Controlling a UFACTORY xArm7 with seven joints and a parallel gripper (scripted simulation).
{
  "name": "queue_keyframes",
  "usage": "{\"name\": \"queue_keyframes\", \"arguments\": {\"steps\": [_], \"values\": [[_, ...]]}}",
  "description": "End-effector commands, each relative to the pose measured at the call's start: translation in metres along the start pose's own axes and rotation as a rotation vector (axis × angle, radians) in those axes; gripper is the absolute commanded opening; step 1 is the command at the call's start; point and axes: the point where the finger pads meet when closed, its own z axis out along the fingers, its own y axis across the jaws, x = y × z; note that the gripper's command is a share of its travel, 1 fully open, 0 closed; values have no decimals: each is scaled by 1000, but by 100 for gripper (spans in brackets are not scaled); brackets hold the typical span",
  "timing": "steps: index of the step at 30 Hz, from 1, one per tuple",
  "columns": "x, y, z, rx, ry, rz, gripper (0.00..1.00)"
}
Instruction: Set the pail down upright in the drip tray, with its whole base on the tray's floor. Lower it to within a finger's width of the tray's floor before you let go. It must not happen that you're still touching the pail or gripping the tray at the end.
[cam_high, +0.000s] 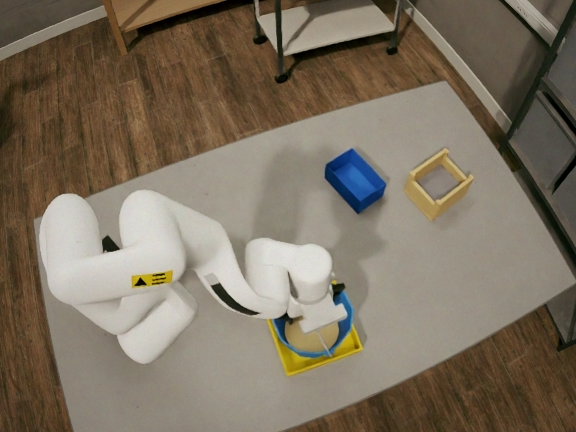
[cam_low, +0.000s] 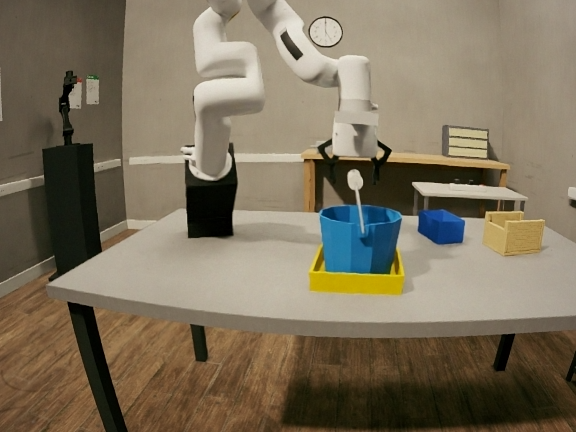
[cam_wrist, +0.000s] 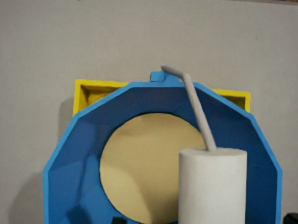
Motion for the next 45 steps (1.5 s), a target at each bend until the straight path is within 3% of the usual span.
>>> {"name": "queue_keyframes", "arguments": {"steps": [1,33,45], "values": [[0,-1,-1,3,0,0,100],[0,-1,-7,3,0,0,100],[0,-1,-29,3,0,0,100]]}}
